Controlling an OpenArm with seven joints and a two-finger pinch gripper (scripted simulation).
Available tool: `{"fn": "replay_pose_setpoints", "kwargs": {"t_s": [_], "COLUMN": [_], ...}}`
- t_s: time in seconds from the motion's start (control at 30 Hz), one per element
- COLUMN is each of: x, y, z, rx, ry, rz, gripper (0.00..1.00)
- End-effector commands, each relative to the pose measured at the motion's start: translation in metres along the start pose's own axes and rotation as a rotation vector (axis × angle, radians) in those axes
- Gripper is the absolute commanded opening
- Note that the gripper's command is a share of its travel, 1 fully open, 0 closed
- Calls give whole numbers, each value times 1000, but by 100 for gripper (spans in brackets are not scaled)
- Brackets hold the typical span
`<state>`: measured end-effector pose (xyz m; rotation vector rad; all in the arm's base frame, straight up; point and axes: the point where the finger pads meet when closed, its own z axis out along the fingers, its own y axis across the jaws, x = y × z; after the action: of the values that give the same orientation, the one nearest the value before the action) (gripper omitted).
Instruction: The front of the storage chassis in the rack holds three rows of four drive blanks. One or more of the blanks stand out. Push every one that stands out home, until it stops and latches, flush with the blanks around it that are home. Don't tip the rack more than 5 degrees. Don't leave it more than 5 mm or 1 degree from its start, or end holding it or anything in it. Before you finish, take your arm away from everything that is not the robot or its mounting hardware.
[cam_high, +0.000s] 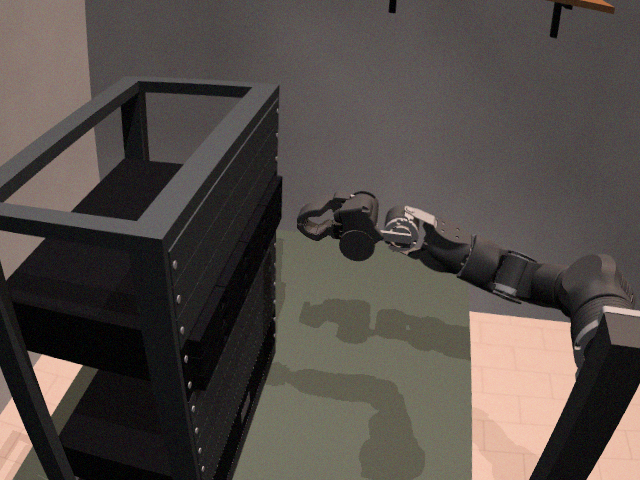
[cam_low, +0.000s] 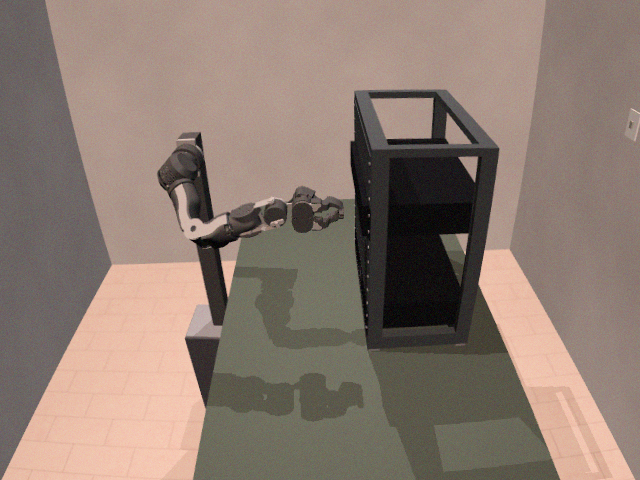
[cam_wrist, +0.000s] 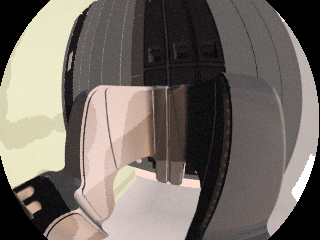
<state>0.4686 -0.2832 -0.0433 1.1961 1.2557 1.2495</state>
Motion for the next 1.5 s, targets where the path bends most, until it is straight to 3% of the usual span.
{"fn": "replay_pose_setpoints", "kwargs": {"t_s": [0.0, 1.47], "x": [1, 2], "y": [4, 4], "z": [0, 20], "rx": [-9, -8], "ry": [1, 0], "rz": [-2, -1], "gripper": [0, 0]}}
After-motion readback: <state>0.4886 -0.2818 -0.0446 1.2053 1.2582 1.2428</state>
